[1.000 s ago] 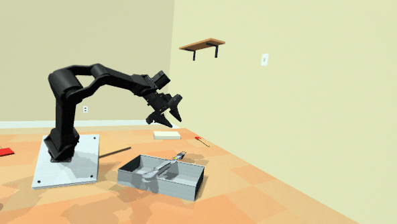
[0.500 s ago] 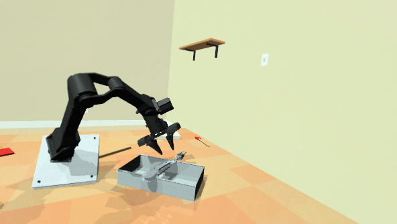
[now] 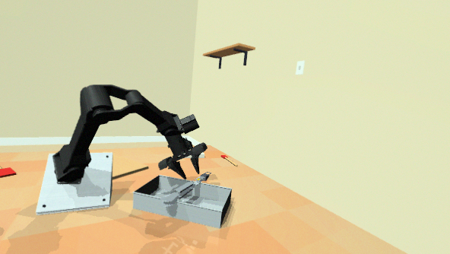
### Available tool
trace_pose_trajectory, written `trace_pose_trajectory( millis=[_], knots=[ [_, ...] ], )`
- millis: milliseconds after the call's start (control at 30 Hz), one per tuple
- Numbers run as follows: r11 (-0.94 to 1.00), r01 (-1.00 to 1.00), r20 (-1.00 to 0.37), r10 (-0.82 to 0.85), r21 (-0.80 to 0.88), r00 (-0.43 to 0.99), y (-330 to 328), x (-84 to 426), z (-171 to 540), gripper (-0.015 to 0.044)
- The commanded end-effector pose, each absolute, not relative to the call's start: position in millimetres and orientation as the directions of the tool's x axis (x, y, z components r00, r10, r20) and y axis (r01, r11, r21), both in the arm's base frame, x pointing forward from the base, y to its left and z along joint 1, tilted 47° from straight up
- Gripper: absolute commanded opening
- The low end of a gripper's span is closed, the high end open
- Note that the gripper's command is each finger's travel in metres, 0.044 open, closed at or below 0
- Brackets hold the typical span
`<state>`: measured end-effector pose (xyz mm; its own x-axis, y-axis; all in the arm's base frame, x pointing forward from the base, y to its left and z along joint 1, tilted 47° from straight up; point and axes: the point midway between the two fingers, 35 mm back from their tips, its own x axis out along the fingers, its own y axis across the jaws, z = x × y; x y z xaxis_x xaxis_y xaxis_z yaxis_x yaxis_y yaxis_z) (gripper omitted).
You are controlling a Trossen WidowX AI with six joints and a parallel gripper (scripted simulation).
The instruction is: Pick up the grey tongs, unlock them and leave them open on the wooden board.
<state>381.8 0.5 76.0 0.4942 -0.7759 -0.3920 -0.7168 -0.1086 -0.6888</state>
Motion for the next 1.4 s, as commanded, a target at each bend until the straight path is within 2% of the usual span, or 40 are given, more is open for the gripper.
trace_pose_trajectory(
  millis=[0, 1267, 1367],
  knots=[
    [-0.108, -0.724, -0.398, -0.775, -0.681, 0.49, -5.0, 384.5, 70.4, 0.026],
    [-0.117, -0.719, -0.387, -0.778, -0.685, 0.495, -52.2, 411.2, 50.1, 0.026],
    [-0.114, -0.714, -0.384, -0.779, -0.691, 0.495, -50.0, 411.3, 53.2, 0.024]
  ],
)
